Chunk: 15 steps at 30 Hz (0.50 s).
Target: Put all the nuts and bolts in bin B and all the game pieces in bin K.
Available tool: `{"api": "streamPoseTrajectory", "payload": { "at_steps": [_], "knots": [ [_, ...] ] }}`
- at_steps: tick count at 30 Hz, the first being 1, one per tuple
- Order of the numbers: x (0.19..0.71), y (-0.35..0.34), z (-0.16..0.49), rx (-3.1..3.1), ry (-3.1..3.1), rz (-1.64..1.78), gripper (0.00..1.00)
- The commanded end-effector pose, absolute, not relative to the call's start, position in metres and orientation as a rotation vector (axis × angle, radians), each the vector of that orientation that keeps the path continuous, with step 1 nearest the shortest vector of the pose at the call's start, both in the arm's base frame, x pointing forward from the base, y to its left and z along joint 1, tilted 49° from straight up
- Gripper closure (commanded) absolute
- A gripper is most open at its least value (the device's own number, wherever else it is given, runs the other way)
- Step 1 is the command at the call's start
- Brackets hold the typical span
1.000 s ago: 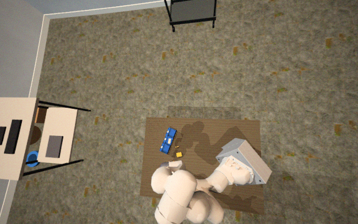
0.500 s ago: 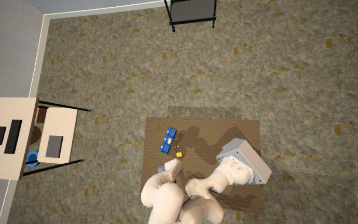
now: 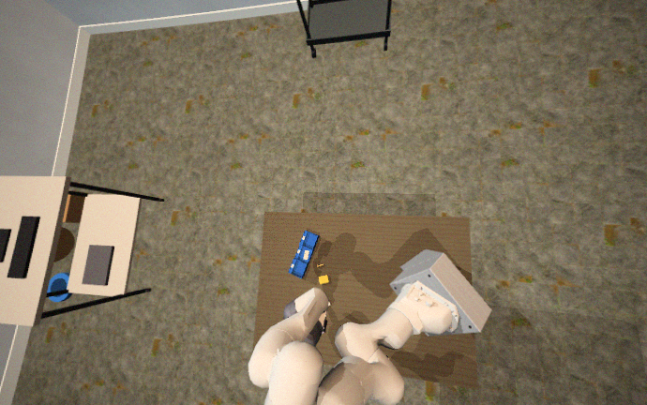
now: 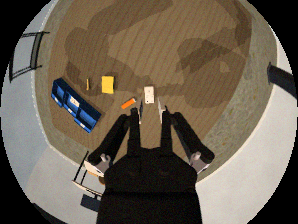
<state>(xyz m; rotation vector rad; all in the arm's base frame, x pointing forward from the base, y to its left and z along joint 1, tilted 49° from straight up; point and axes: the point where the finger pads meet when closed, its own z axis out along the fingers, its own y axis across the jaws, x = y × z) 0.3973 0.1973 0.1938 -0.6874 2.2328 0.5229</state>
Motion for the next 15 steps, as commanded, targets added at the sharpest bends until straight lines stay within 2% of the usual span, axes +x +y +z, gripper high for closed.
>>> {"api": "streamPoseTrajectory", "payload": {
  "at_steps": [1,15],
  "knots": [
    [0.3950,0.1982,0.1942,-0.707,2.229,0.525,0.75],
    [0.3997,0.1952,0.1953,-0.707,2.229,0.525,0.75]
  ]
}}
